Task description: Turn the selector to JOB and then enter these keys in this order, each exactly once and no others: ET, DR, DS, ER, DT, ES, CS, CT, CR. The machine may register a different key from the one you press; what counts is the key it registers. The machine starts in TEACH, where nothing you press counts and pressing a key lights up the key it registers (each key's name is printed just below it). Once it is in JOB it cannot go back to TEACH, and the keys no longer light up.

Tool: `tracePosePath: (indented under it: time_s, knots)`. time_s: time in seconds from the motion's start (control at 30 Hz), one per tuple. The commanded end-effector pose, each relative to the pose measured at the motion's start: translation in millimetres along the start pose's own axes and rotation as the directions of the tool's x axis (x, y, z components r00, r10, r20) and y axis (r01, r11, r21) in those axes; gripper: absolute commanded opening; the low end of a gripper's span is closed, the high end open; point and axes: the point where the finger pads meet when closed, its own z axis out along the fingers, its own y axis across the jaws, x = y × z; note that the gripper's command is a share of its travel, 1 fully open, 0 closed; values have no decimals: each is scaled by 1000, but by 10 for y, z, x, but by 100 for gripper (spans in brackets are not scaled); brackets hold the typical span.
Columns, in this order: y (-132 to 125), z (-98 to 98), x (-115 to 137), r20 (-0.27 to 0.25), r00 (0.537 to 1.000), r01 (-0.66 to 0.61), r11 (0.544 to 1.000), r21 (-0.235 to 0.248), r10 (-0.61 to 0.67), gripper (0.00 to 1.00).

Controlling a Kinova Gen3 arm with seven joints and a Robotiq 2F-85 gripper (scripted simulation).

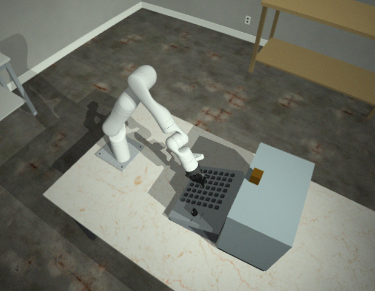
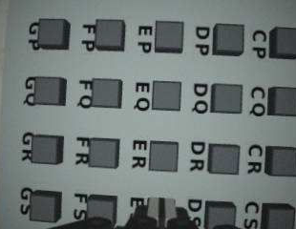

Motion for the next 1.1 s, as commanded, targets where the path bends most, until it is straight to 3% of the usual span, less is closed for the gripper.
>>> tracePosePath:
  time_s: [0.0, 1.07]
  knots:
    - [16, 19, -14, 3, 1000, 9, 1000, -3, -9, 10]
    - [-18, -53, -2, 0, 1000, 5, 1000, 5, -5, 10]
